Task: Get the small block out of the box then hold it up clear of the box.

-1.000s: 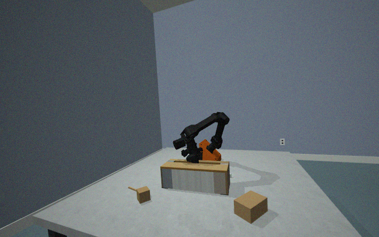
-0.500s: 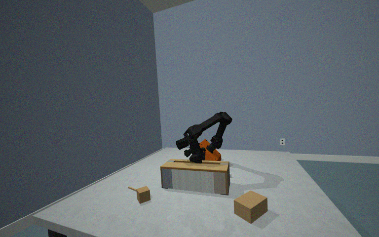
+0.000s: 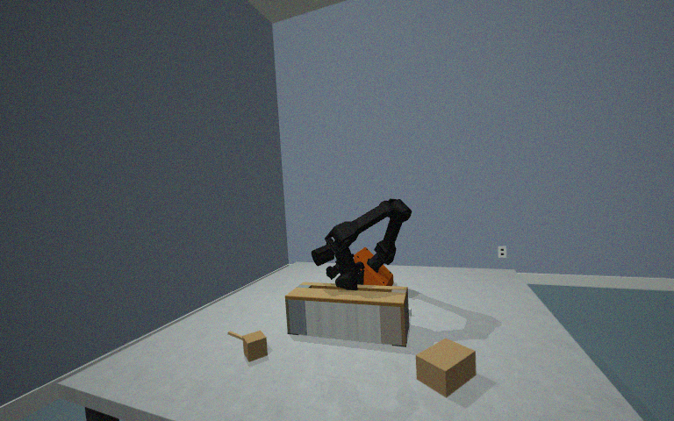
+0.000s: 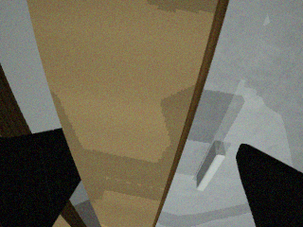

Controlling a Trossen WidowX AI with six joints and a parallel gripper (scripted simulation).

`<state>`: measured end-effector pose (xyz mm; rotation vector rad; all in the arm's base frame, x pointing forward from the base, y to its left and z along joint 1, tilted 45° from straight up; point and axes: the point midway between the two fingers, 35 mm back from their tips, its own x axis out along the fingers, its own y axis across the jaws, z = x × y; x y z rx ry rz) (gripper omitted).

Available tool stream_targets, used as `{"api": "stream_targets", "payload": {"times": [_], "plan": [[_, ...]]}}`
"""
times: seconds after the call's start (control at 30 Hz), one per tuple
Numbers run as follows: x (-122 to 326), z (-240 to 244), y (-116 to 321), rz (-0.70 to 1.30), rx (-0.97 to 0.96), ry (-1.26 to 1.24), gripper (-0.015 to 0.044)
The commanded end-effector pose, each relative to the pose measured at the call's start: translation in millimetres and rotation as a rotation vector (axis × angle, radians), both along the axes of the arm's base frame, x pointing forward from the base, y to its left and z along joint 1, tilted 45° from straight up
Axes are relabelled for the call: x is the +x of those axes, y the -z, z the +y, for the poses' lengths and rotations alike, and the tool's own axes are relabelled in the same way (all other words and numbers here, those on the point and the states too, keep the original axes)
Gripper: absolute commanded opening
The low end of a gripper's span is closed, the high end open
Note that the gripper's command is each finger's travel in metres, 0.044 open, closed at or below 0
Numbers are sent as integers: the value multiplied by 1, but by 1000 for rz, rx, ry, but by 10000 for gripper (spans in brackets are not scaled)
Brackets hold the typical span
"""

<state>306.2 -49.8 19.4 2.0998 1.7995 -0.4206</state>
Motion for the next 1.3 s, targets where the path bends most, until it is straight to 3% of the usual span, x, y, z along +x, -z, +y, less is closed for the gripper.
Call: {"api": "stream_targets", "payload": {"times": [0.0,1.27], "plan": [[1,4,-4,-2,-1,0,400],[1,15,-15,-2,0,0,400]]}}
